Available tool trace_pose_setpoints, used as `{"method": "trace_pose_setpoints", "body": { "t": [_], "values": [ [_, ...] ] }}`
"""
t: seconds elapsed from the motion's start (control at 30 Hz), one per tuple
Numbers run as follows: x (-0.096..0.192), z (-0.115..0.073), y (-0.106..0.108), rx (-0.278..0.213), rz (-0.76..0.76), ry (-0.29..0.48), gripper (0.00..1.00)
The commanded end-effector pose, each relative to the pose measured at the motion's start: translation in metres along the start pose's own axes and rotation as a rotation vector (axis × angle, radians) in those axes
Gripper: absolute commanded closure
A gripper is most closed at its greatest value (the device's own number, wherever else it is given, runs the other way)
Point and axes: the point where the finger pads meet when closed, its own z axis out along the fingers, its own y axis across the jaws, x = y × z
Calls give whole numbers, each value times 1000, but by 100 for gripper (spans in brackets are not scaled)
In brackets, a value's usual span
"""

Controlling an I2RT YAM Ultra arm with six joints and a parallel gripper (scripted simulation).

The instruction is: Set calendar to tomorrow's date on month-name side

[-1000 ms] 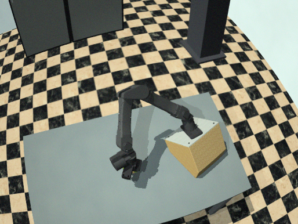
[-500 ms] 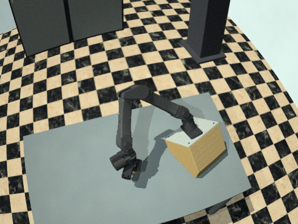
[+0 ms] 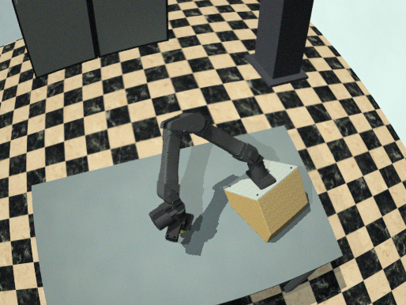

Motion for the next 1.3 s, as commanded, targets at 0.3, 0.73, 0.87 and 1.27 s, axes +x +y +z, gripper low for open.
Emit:
{"method": "trace_pose_setpoints", "body": {
  "t": [0.3, 0.73, 0.87, 1.27],
  "values": [
    [-12, -93, -7, 26, 17, -54, 74],
    [-10, -97, -5, 23, 11, -47, 74],
    [-11, -97, -5, 26, 16, -52, 74],
    [-11, -97, -5, 27, 16, -52, 74]
  ]
}}
